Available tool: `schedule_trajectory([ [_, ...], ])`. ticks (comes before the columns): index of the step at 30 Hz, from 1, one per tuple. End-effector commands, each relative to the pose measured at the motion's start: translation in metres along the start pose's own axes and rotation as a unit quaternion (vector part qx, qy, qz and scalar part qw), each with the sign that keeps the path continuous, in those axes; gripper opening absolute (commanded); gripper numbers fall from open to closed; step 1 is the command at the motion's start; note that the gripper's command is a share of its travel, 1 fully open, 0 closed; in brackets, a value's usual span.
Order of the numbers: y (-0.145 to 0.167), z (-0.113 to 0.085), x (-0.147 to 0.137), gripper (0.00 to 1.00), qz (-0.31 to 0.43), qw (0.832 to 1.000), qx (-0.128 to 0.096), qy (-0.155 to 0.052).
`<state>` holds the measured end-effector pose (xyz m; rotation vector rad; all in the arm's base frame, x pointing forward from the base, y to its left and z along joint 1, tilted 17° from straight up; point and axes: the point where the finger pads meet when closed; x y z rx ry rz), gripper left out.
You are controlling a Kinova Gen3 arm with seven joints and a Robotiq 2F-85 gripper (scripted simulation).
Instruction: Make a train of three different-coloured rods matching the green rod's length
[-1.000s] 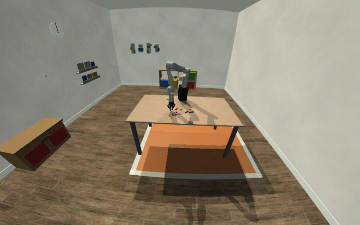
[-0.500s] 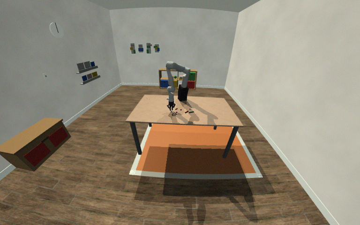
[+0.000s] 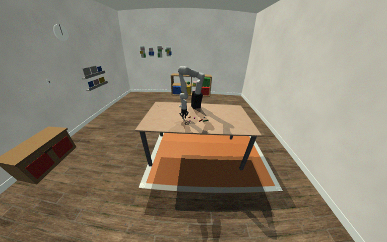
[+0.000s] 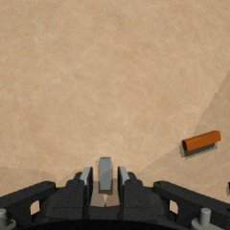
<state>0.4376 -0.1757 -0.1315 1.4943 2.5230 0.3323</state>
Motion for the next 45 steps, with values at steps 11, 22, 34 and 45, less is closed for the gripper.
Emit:
schedule_trajectory([
  [11,0.0,0.007,-0.001,0.24,0.0,1.0,0.0,-0.001],
  [22,0.0,0.015,-0.001,0.24,0.0,1.0,0.0,-0.001],
  [34,0.0,0.016,-0.001,0.24,0.0,1.0,0.0,-0.001],
  [45,0.0,0.016,-0.001,0.24,0.0,1.0,0.0,-0.001],
])
Point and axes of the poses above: the point where the finger pads meet when closed, its own z axis out along the fingers, its own x axis across the jaws, y = z × x, and after that the axes turned 1 degree about -z, right-handed
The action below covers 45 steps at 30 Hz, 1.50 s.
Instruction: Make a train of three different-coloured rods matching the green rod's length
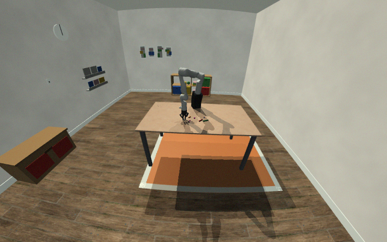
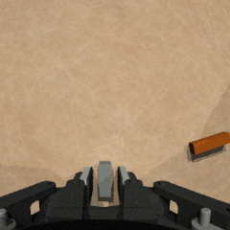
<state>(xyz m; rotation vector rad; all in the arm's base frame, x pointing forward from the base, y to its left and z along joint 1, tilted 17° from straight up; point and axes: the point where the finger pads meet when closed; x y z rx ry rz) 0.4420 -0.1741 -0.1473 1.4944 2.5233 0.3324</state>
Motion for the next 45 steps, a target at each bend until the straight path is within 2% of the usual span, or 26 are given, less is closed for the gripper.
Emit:
schedule_trajectory([
  [1,0.0003,-0.0006,-0.0007,0.24,0.0,1.0,0.0,-0.001],
  [18,0.0003,-0.0006,-0.0007,0.24,0.0,1.0,0.0,-0.001],
  [19,0.0003,-0.0006,-0.0007,0.05,0.0,1.0,0.0,-0.001],
  [45,0.0003,-0.0006,-0.0007,0.05,0.0,1.0,0.0,-0.001],
])
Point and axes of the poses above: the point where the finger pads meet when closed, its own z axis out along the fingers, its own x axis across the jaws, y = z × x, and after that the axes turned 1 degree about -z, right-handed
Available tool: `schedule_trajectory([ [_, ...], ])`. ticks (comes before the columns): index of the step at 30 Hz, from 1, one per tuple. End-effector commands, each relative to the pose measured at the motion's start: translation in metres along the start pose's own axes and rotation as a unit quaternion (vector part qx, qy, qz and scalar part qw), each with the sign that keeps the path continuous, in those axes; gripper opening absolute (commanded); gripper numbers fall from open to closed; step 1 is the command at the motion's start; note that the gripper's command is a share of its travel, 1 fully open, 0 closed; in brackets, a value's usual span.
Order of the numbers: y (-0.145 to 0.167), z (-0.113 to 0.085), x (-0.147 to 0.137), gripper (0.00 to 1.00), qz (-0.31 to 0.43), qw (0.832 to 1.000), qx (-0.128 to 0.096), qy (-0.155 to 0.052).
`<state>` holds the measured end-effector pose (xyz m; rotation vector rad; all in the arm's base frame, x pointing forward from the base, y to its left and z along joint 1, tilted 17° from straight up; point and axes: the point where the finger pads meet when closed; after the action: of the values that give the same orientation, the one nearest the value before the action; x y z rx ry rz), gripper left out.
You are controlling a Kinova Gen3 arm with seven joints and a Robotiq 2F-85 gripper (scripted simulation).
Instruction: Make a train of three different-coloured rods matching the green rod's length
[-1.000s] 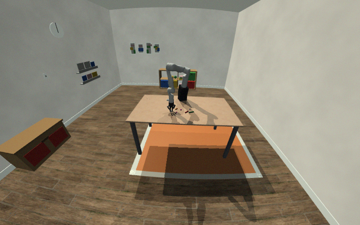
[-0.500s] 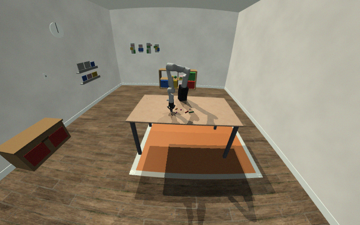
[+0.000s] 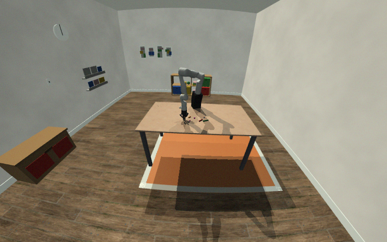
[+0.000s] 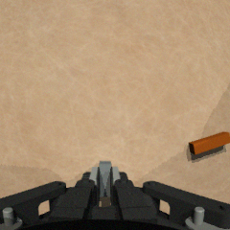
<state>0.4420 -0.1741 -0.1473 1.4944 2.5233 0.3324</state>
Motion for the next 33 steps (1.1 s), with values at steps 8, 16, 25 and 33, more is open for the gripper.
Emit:
schedule_trajectory([
  [8,0.0,-0.001,-0.001,0.05,0.0,1.0,0.0,-0.001],
  [16,0.0,-0.016,-0.001,0.05,0.0,1.0,0.0,-0.001],
  [25,0.0,-0.08,-0.001,0.05,0.0,1.0,0.0,-0.001],
  [33,0.0,-0.1,-0.001,0.05,0.0,1.0,0.0,-0.001],
])
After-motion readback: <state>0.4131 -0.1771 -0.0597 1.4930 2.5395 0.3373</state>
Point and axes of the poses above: the point where the finger pads meet when closed, its own z axis out along the fingers, its own x axis across the jaws, y = z × x, and after that the axes turned 1 degree about -z, right-handed
